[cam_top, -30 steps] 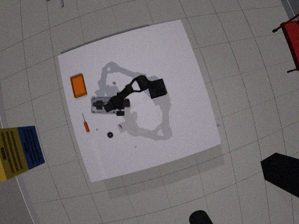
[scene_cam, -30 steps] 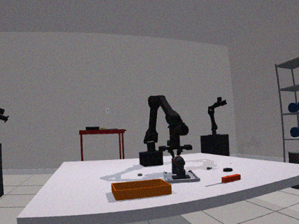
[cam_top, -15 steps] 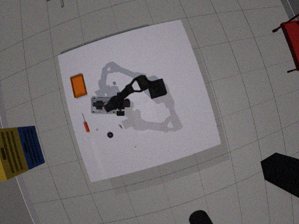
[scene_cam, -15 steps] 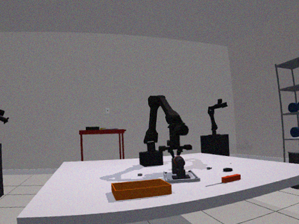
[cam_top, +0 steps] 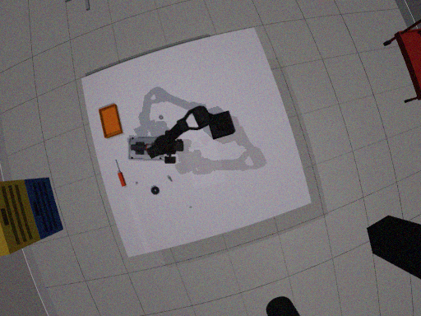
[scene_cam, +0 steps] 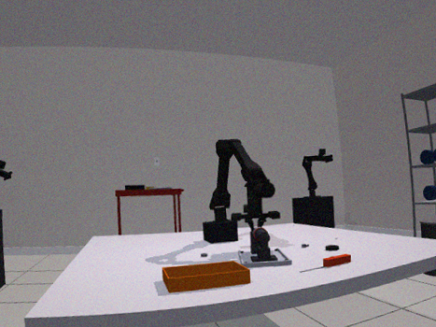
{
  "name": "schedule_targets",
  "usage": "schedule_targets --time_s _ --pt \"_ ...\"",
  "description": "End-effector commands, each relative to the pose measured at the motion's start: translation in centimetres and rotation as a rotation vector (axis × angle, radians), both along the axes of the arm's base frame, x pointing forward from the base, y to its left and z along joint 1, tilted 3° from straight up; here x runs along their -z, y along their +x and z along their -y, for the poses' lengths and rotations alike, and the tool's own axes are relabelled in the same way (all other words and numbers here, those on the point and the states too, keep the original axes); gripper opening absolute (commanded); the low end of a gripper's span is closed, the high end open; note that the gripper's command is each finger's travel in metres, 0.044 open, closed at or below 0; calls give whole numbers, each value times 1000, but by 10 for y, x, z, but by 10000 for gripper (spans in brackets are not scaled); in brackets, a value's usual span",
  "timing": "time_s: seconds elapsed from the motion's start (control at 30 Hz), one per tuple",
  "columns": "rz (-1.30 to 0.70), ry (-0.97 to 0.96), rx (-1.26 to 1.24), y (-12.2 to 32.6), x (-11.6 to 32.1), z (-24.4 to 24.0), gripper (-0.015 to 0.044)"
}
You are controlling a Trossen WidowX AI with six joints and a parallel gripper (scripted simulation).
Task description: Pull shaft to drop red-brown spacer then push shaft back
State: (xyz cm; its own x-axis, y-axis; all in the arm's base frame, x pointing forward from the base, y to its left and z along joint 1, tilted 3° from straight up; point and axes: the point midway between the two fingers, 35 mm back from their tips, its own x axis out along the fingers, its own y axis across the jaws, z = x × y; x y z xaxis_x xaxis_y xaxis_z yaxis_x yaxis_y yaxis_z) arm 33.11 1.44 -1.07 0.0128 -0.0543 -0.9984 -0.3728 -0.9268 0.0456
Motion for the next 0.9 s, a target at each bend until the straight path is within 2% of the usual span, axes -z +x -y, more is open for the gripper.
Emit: schedule_targets --time_s 0.0,0.87 --pt "-2 2 3 -1 0 -1 0" --pt "-2 2 3 -4 0 -2 0"
